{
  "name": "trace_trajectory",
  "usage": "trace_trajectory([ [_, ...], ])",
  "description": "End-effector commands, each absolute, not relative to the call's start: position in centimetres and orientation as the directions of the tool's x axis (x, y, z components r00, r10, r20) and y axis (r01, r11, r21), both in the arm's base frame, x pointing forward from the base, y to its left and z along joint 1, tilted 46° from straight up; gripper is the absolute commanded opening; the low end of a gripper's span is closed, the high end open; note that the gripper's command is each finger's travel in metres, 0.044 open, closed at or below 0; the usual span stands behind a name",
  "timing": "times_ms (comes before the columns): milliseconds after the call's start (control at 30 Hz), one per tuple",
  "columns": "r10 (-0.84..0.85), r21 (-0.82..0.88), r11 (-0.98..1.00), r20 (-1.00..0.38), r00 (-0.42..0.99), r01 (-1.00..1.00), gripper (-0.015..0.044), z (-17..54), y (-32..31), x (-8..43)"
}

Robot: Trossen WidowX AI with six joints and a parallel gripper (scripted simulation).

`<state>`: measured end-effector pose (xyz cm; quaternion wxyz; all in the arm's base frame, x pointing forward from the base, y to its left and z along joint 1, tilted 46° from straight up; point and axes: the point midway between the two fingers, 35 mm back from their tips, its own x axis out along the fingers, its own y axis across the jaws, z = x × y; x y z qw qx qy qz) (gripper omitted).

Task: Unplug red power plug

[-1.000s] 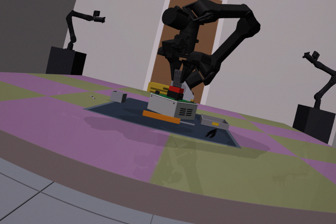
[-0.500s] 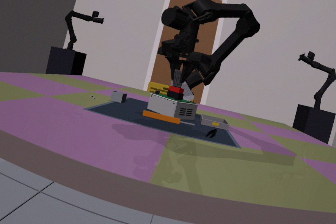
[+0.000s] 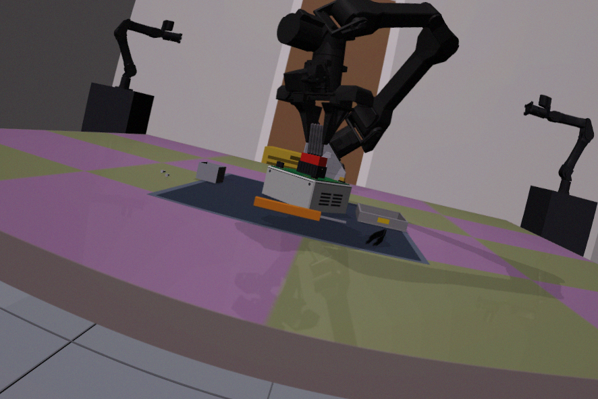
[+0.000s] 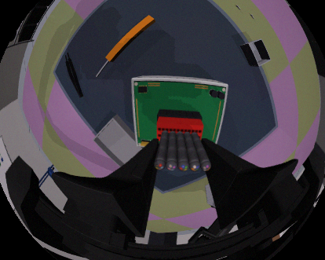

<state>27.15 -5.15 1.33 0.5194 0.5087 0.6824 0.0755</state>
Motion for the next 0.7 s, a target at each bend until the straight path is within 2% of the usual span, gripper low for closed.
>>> trace_trajectory([
  [0, 0.78, 0.646, 0.43, -0.617, 0.101, 0.631, 0.0, 1.6, -6.6, 26.5],
  [433, 0.638, 0.459, 0.623, -0.767, -0.072, 0.634, 0.0, 3.2, -5.6, 28.0],
  [667, 0.688, 0.522, 0.566, -0.725, -0.017, 0.638, 0.0, 2.9, -6.0, 27.5],
])
